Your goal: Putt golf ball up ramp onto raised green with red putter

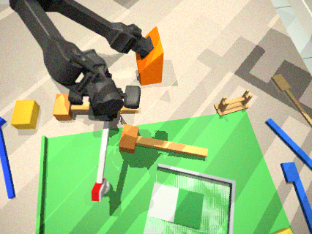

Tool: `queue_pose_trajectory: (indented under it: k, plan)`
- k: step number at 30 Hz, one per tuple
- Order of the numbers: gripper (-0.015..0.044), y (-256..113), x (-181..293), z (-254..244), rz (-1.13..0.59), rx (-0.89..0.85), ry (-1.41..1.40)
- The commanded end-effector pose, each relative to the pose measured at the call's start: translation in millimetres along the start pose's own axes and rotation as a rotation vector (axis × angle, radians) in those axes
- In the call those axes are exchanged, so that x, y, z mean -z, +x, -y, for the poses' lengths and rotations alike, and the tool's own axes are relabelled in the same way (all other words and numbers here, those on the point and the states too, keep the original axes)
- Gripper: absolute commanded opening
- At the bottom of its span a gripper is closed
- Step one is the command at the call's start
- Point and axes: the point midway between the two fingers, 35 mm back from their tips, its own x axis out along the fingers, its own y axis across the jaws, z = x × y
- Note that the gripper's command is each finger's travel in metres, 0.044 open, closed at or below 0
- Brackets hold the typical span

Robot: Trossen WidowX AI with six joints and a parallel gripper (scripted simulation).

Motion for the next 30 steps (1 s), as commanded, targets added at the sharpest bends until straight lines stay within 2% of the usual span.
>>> queue_pose_trajectory:
  k: [1, 10, 20, 30]
  plan:
    - [0.0, -1, 8, 24, 0.006, 0.034, 0.154]
    - [0.0, 1, 9, 25, 0.006, 0.035, 0.161]
    - [0.0, 36, 9, 27, 0.007, 0.036, 0.162]
    - [0.0, 46, 9, 27, 0.007, 0.036, 0.162]
